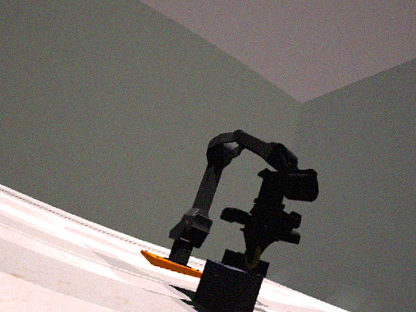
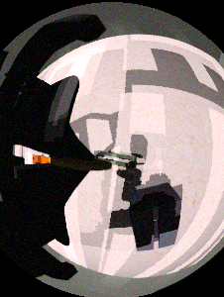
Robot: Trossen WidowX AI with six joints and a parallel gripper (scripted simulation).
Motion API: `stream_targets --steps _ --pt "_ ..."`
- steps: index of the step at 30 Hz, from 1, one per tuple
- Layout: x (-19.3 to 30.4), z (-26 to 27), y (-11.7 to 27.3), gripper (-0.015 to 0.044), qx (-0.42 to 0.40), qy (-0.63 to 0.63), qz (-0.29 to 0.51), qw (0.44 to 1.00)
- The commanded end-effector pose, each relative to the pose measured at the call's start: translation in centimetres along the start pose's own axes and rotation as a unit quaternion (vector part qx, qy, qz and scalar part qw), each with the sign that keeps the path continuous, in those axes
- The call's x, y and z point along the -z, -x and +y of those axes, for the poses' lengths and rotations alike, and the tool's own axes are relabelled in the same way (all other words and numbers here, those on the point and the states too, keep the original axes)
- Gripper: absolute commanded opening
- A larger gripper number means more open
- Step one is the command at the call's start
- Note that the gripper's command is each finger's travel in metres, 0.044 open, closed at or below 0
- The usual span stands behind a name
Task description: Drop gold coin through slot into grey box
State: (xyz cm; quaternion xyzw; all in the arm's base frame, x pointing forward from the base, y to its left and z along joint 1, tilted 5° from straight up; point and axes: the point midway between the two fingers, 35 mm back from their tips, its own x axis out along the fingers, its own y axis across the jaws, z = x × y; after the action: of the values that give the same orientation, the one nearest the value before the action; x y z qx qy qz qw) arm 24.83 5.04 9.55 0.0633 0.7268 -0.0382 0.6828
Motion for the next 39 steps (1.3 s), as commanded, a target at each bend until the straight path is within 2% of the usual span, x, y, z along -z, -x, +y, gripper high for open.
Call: stream_targets --steps 1,8,20,29,39 --pt "0.0 0.0 1.2 0.0000 0.000 0.002 -0.004 1.000" --pt "0.2 -0.1 2.1 0.0000 -0.001 -0.009 -0.004 1.000" --pt "0.1 -0.1 2.1 0.0000 -0.001 -0.210 -0.004 0.978" --pt "0.0 -0.2 2.2 0.0000 -0.002 -0.357 -0.004 0.934" --pt "-0.1 -0.2 2.2 0.0000 -0.002 -0.511 -0.003 0.859"
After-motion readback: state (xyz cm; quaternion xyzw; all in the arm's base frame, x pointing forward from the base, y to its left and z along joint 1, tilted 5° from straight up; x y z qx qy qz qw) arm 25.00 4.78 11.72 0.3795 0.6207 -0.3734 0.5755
